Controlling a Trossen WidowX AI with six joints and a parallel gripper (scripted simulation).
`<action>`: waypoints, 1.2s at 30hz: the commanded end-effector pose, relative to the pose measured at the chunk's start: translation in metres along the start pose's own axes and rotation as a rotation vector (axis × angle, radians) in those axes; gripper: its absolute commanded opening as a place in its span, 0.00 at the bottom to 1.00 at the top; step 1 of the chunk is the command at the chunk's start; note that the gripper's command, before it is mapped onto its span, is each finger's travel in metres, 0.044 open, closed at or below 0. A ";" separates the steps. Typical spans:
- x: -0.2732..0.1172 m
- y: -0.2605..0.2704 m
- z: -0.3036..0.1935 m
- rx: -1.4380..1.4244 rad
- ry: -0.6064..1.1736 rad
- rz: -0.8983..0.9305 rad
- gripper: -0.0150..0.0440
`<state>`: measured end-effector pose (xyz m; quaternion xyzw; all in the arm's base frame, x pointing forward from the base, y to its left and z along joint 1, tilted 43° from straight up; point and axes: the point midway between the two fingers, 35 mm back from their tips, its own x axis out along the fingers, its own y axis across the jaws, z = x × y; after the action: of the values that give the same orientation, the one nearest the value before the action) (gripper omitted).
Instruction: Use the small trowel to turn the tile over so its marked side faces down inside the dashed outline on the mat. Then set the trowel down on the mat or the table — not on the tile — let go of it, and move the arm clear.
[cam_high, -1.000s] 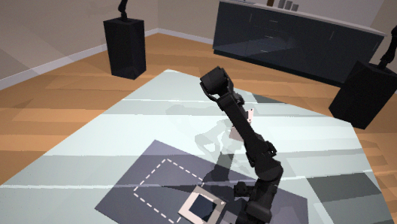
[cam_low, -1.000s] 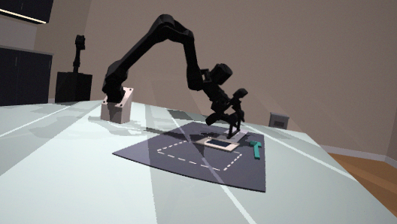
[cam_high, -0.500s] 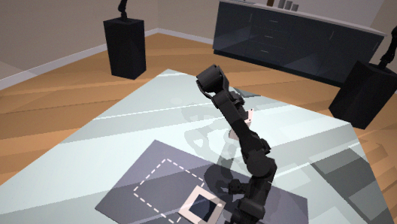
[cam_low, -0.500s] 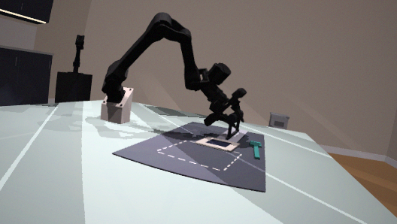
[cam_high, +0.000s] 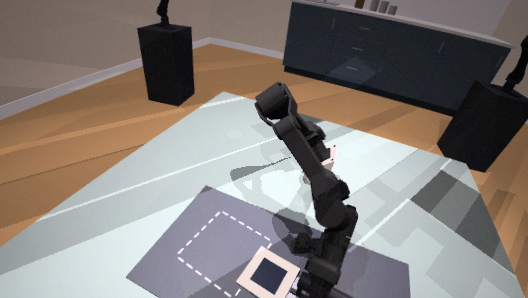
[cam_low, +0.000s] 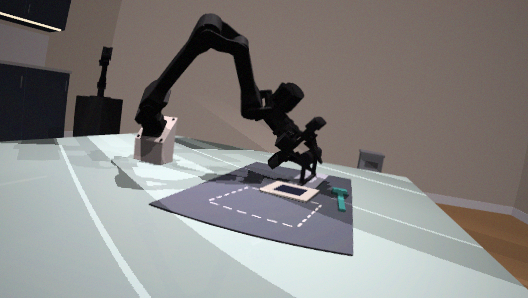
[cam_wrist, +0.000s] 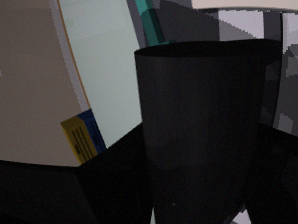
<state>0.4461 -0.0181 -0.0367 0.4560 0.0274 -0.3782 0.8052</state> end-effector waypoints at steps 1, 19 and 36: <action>0.000 0.003 0.010 0.009 -0.012 0.004 0.25; -0.024 0.030 0.018 -0.070 -0.079 0.003 0.25; -0.047 0.057 0.070 -0.072 -0.079 0.002 0.25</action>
<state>0.4288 -0.0238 0.0510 0.4081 0.0118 -0.3991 0.8210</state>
